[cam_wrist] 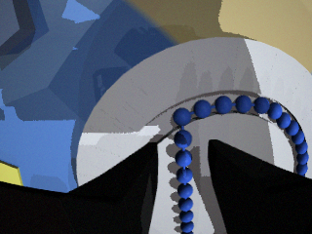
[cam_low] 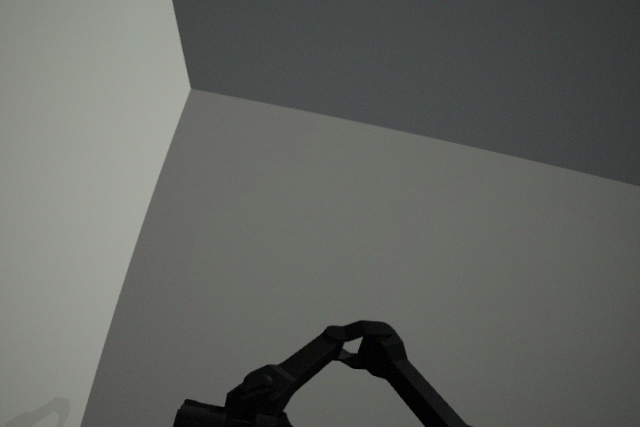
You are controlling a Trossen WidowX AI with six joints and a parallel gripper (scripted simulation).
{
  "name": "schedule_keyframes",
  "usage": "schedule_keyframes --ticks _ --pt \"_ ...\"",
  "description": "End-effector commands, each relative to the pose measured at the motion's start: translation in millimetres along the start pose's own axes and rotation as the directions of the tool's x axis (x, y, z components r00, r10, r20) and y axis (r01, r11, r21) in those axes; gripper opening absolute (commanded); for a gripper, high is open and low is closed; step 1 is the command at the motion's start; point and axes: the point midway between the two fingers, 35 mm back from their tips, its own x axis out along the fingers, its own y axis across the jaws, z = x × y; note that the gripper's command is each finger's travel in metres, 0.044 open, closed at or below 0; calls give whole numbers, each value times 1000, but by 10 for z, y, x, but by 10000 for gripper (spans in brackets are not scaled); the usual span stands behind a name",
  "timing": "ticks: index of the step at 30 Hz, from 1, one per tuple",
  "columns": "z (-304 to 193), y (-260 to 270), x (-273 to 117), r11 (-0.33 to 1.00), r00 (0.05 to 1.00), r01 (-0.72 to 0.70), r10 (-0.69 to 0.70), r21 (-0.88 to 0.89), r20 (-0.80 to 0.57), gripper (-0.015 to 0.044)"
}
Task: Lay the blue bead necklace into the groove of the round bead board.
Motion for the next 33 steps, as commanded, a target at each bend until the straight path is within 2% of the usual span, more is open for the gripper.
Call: schedule_keyframes --ticks 1,10,15,33 --pt "-7 -1 53 1000 1000 2 -2 -9 3 120" --pt "-8 -9 175 1000 1000 4 -4 -11 3 120" --pt "-3 -10 157 1000 1000 3 -3 -3 -1 0" --pt "-3 -10 157 1000 1000 3 -3 -3 -1 0"
